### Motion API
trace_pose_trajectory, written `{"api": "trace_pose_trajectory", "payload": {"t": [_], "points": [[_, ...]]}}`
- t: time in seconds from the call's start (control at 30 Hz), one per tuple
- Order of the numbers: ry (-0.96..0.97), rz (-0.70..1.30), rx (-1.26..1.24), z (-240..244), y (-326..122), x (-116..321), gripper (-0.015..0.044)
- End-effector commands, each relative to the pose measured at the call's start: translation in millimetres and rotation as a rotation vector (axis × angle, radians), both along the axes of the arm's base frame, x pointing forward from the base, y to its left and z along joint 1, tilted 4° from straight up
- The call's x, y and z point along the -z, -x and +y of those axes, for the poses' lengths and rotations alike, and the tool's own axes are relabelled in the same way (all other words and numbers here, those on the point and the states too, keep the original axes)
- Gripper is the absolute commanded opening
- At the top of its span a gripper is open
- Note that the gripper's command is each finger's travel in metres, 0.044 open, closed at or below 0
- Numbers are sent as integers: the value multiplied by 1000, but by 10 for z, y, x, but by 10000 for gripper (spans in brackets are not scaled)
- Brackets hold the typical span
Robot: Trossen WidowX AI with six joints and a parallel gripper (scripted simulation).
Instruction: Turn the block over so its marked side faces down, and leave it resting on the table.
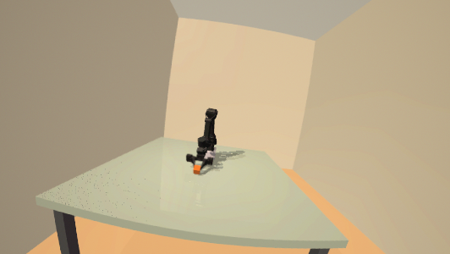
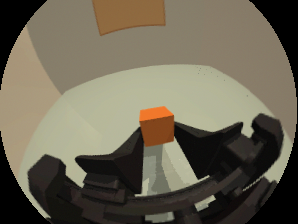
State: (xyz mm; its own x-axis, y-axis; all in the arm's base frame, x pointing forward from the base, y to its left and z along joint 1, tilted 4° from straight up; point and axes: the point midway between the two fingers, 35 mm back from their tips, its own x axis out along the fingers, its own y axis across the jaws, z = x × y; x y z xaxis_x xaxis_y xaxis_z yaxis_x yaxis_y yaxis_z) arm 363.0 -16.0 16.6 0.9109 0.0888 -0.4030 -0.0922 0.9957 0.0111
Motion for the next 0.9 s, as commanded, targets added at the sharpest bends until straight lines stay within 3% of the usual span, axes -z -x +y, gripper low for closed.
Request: {"api": "trace_pose_trajectory", "payload": {"t": [0.0,0.2,0.87], "points": [[-4,-4,-3,6,-2,-6,289],[-4,-4,-3,6,-2,-6,440],[-4,-4,-3,6,-2,-6,440]]}}
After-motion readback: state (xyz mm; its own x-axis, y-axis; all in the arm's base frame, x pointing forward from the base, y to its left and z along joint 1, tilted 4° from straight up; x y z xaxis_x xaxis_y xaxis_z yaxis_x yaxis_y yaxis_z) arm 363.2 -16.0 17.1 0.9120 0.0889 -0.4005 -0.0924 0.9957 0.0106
